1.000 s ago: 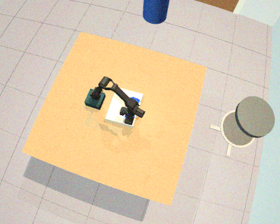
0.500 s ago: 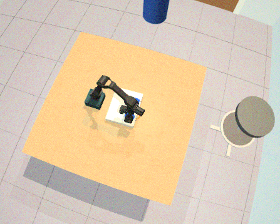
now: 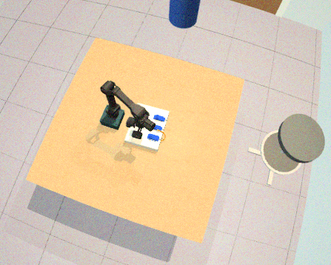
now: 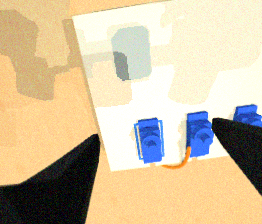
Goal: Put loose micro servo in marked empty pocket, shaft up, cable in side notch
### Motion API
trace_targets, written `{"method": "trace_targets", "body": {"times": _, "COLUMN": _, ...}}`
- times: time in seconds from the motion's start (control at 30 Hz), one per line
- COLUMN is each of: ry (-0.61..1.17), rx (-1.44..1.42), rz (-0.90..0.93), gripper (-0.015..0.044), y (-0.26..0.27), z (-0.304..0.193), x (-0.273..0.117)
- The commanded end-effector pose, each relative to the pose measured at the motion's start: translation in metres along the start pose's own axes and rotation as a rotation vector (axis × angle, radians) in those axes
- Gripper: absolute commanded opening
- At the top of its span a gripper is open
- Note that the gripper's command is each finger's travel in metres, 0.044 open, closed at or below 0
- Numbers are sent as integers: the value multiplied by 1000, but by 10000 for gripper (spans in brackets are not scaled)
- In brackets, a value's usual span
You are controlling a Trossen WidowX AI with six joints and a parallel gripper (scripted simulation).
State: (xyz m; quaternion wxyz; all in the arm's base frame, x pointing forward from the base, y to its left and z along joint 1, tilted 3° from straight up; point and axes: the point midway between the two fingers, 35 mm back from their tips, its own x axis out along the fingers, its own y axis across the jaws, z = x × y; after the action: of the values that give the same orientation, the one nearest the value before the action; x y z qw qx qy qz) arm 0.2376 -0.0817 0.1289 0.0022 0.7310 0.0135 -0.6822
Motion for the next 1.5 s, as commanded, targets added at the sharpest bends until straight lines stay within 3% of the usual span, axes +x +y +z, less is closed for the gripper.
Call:
{"method": "trace_targets", "body": {"times": 0.0, "ry": -8, "rx": -7, "rz": -8, "gripper": 440, "y": -3, "z": 13, "x": -3}}
{"method": "trace_targets", "body": {"times": 0.13, "ry": -8, "rx": -6, "rz": -7, "gripper": 440, "y": -3, "z": 13, "x": -8}}
{"method": "trace_targets", "body": {"times": 0.37, "ry": -7, "rx": -2, "rz": -3, "gripper": 440, "y": -3, "z": 10, "x": -51}}
{"method": "trace_targets", "body": {"times": 1.47, "ry": -7, "rx": -2, "rz": -3, "gripper": 440, "y": -3, "z": 10, "x": -51}}
